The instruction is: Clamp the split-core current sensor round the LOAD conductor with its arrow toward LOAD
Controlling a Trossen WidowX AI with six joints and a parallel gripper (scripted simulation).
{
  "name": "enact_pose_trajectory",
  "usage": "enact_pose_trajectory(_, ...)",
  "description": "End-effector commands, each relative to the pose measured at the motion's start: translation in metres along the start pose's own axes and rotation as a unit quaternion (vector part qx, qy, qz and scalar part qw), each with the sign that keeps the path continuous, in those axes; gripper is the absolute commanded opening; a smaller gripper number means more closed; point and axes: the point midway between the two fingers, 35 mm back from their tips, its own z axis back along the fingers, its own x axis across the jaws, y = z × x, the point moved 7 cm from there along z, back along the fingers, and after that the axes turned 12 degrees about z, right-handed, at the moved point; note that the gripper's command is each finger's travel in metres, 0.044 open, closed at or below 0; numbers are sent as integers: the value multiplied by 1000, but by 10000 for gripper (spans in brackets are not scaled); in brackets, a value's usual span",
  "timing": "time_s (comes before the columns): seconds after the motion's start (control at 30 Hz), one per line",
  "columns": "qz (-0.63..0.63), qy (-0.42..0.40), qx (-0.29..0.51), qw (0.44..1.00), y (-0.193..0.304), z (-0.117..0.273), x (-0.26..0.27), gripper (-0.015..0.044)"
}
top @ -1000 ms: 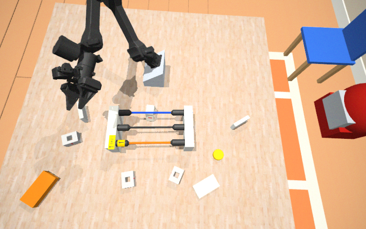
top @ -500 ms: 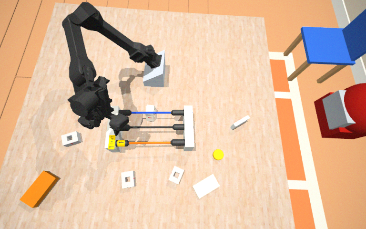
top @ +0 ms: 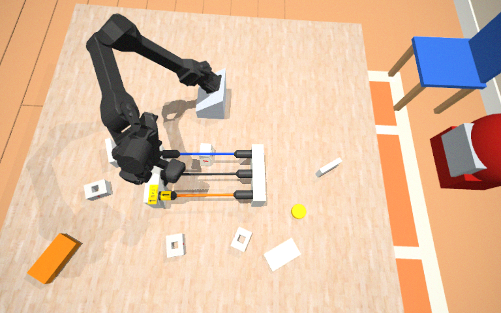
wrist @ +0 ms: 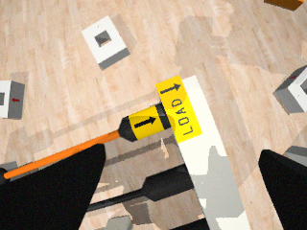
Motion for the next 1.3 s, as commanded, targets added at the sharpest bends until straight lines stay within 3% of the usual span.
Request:
enact_pose_trajectory(0.0, -2, 2, 1, 1000, 0, 0, 0, 440)
enact_pose_trajectory(0.2, -2, 2, 1, 1000, 0, 0, 0, 440)
enact_pose_trajectory(0.27, 5, -3, 3, 1000, 6, 1, 7, 387)
enact_pose_trajectory(0.37, 34, -23, 13, 999, 37, 5, 34, 324)
enact_pose_trajectory(0.73, 143, -63, 59, 986, 174, 9, 95, 324)
enact_pose_trajectory(1.27, 144, -64, 60, 986, 178, -8, 98, 324)
